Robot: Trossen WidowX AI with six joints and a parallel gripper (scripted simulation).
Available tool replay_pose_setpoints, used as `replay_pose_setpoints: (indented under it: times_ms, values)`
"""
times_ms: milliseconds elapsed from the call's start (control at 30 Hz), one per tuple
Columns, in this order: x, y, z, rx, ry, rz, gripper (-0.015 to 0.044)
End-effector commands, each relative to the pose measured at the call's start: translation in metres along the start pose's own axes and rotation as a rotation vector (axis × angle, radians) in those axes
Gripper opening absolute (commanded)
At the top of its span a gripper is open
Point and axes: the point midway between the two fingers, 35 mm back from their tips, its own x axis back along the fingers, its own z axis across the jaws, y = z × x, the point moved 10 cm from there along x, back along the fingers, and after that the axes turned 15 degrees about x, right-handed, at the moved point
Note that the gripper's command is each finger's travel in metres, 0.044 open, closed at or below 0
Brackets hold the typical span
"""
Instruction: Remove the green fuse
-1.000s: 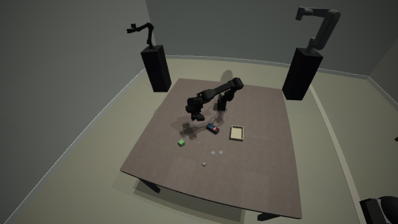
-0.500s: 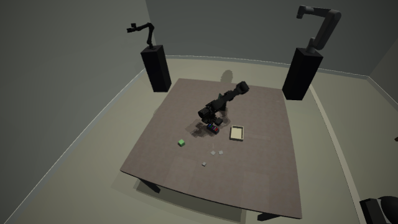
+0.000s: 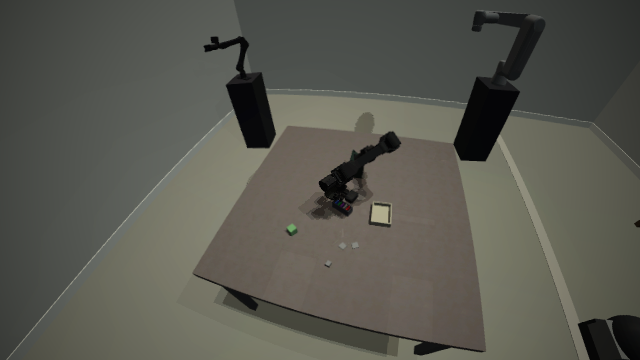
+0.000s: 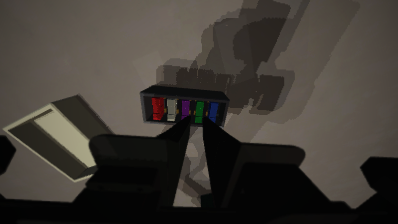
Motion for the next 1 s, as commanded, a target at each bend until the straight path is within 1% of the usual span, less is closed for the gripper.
replay_pose_setpoints:
  times_ms: [0, 967]
  values:
    - [-0.005, -0.001, 0.0, -0.003, 0.004, 0.002, 0.0064]
    - [-0.026, -0.003, -0.003, -0.003, 0.005, 0.002, 0.0064]
